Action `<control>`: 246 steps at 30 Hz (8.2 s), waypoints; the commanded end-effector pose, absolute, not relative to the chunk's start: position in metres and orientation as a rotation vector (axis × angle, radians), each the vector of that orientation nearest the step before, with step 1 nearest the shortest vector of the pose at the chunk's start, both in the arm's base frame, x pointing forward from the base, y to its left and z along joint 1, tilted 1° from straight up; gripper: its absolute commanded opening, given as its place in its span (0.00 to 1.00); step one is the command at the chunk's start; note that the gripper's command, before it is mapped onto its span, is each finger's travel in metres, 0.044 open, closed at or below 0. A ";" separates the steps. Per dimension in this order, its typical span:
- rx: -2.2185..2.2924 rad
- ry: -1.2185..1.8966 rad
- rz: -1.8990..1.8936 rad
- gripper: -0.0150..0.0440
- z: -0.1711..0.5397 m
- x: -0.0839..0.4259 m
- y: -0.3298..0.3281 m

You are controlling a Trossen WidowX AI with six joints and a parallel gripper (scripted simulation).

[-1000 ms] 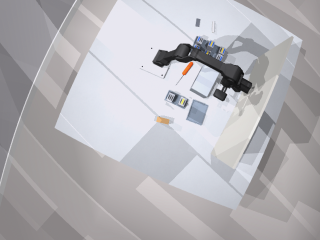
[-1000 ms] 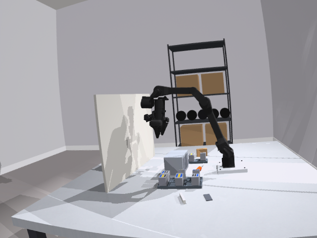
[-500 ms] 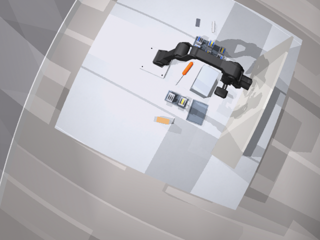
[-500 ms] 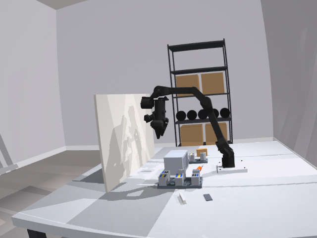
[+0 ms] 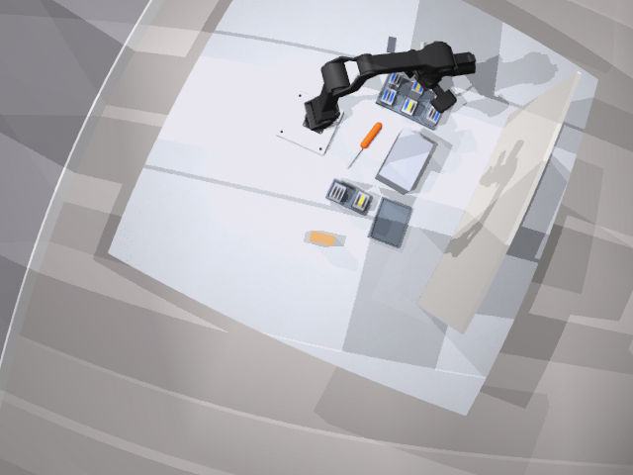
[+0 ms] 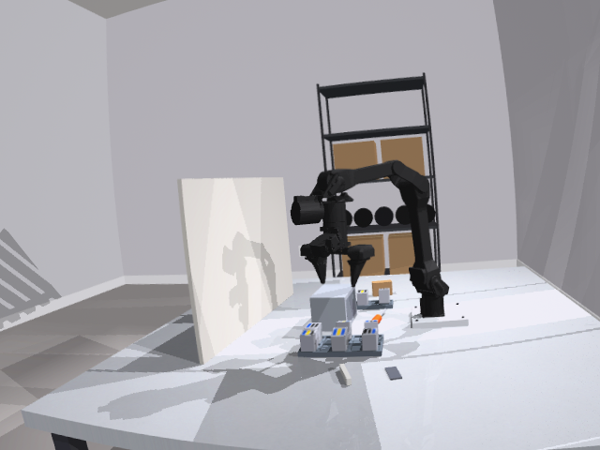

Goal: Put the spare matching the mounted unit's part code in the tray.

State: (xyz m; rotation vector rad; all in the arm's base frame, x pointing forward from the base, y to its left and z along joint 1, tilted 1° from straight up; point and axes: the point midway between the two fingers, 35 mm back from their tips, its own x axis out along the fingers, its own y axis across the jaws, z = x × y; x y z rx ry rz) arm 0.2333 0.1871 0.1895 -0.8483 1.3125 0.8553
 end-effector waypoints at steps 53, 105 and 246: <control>-1.213 1.153 1.208 0.76 0.087 0.162 0.231; -1.214 1.150 1.211 0.37 0.046 0.162 0.231; -1.250 1.171 1.175 0.25 0.203 0.334 -0.159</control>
